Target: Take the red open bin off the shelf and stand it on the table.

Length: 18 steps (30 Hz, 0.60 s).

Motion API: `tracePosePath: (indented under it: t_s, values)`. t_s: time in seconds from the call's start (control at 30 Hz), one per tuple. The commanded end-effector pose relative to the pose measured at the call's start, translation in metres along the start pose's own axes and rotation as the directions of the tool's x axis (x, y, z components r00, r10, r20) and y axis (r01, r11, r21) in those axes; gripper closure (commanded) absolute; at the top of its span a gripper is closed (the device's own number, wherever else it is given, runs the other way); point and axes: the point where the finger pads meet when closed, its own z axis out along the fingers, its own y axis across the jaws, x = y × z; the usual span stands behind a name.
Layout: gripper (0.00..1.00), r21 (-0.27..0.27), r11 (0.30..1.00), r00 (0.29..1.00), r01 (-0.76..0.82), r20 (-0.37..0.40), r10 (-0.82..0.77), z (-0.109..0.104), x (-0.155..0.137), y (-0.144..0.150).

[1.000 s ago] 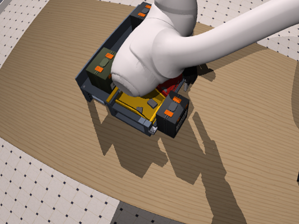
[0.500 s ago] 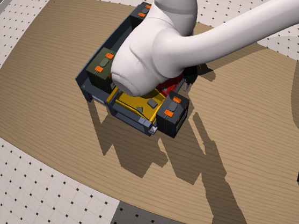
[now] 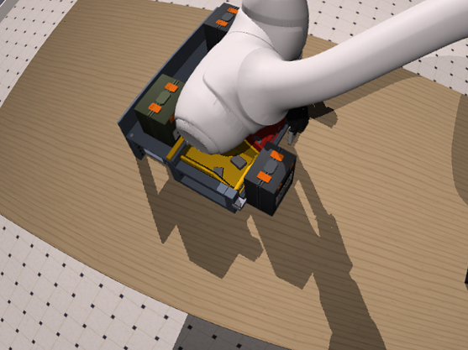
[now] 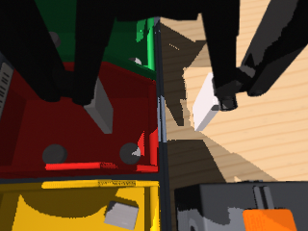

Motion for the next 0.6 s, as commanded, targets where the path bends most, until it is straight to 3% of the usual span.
tracePosePath:
  t_s: [0.0,0.57]
  values:
    - [0.43,0.0,1.0,1.0,0.0,0.0,0.0,-0.0001,0.0,0.0]
    - [0.43,0.0,1.0,1.0,0.0,0.0,0.0,0.0099,0.0,0.0]
